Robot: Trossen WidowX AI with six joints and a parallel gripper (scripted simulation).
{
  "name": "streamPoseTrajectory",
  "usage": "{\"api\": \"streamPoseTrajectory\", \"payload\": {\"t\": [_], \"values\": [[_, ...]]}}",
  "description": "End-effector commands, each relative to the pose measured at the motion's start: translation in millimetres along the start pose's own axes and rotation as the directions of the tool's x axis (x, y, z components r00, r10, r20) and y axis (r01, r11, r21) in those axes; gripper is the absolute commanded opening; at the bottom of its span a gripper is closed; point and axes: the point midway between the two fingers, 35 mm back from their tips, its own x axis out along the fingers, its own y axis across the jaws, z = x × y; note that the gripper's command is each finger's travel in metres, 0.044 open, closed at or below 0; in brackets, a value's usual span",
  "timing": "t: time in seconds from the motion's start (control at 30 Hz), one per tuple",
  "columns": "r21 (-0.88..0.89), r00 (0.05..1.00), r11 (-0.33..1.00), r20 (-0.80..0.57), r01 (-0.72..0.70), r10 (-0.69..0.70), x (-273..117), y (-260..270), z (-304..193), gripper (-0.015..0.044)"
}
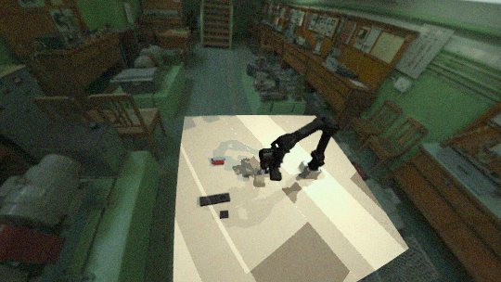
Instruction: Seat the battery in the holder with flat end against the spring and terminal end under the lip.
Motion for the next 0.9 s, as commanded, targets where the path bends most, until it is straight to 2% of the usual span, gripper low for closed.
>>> {"api": "streamPoseTrajectory", "payload": {"t": [0.0, 0.17, 0.37, 0.87], "values": [[-0.070, 1.000, 0.998, -0.004, 0.000, 0.000, -4, -27, -4, 0.0080], [-0.152, 1.000, 0.988, -0.003, 0.005, -0.005, -8, -58, -9, 0.0080], [-0.156, 1.000, 0.988, -0.012, 0.007, -0.009, -7, -59, -10, 0.0080], [-0.151, 0.974, 0.989, -0.226, 0.001, -0.036, 26, -59, -15, 0.0080]]}}
